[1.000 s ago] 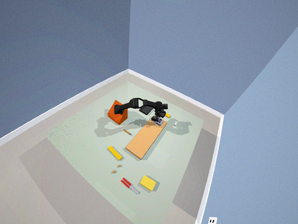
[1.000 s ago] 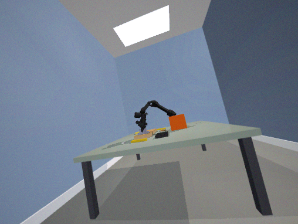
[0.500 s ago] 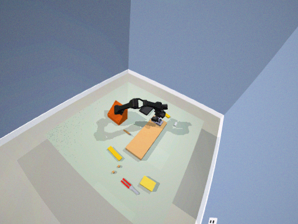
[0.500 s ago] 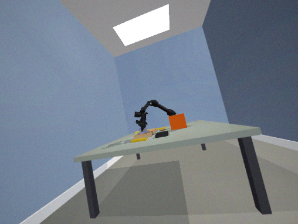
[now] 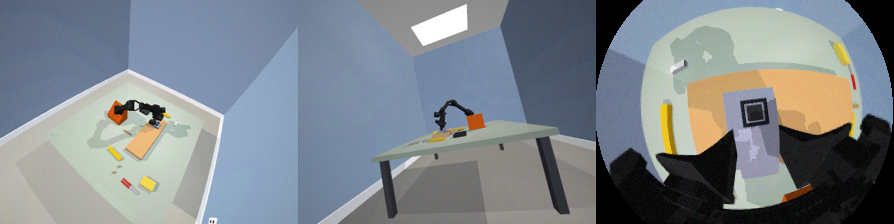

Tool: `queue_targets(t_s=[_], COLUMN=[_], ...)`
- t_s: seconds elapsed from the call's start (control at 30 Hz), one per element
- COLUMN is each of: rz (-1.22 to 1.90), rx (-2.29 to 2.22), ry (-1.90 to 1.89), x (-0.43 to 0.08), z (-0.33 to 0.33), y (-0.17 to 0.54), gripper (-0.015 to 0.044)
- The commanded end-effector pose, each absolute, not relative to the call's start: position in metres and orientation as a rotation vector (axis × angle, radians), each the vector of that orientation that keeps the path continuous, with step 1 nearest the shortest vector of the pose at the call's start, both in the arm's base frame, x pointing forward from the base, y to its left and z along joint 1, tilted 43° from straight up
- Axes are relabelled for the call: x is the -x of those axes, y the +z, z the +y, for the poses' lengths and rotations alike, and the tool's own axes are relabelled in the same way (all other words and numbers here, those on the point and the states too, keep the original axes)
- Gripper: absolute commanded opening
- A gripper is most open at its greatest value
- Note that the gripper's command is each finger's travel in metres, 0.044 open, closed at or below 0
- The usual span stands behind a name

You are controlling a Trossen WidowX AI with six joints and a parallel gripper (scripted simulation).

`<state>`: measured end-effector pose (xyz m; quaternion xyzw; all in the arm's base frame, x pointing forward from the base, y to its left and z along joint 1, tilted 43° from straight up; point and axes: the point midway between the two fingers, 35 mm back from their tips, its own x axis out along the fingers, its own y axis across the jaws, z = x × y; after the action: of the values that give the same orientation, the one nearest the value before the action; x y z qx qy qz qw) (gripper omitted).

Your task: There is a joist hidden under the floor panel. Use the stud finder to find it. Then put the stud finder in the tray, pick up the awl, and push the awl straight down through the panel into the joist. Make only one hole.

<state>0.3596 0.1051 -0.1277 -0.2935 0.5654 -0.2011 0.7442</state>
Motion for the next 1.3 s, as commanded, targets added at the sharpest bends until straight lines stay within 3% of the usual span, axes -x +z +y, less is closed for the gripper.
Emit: queue_targets(t_s=[0.0, 1.27], rz=[1.236, 1.237], rx=[0.648, 0.654], ry=[-0.446, -0.45], x=[-0.36, -0.364], z=[0.094, -0.002], y=[-0.119, -0.033], gripper=[0.0, 0.0])
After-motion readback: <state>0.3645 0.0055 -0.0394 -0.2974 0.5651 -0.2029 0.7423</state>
